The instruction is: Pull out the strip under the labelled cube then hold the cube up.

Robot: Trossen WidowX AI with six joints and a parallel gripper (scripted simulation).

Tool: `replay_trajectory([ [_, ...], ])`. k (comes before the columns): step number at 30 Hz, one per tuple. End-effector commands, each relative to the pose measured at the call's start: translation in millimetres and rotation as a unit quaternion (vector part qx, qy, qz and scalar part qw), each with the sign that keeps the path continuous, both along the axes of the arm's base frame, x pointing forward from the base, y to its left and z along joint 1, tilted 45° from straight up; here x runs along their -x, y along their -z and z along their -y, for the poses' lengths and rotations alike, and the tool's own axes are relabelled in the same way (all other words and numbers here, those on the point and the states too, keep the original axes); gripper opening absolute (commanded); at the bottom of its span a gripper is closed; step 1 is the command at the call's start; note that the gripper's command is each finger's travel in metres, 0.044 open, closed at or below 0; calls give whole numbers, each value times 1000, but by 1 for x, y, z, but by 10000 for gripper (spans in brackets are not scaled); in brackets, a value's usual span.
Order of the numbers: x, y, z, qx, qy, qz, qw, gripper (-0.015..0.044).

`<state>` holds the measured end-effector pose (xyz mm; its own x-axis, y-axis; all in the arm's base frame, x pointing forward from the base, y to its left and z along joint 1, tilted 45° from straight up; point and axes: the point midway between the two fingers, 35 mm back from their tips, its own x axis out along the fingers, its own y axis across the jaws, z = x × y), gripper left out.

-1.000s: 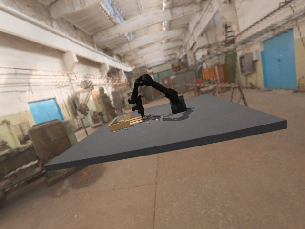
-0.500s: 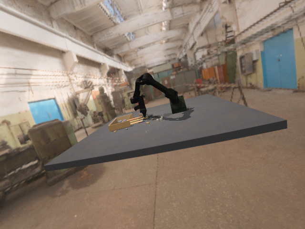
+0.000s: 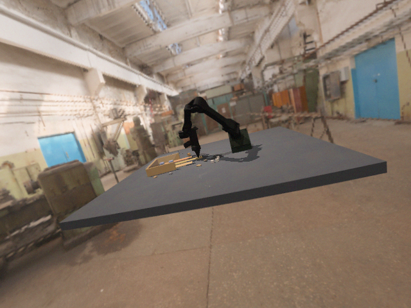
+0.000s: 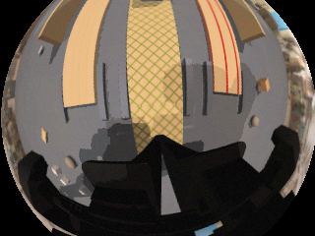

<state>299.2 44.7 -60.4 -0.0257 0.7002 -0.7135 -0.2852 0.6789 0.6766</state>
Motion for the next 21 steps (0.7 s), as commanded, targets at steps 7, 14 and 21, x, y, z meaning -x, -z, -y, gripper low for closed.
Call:
replay_trajectory([
  [7,23,6,0,2,-6,-13,1000,0],
  [14,33,8,2,2,-6,-14,1000,0],
  [21,43,9,5,2,-6,-14,1000,0],
])
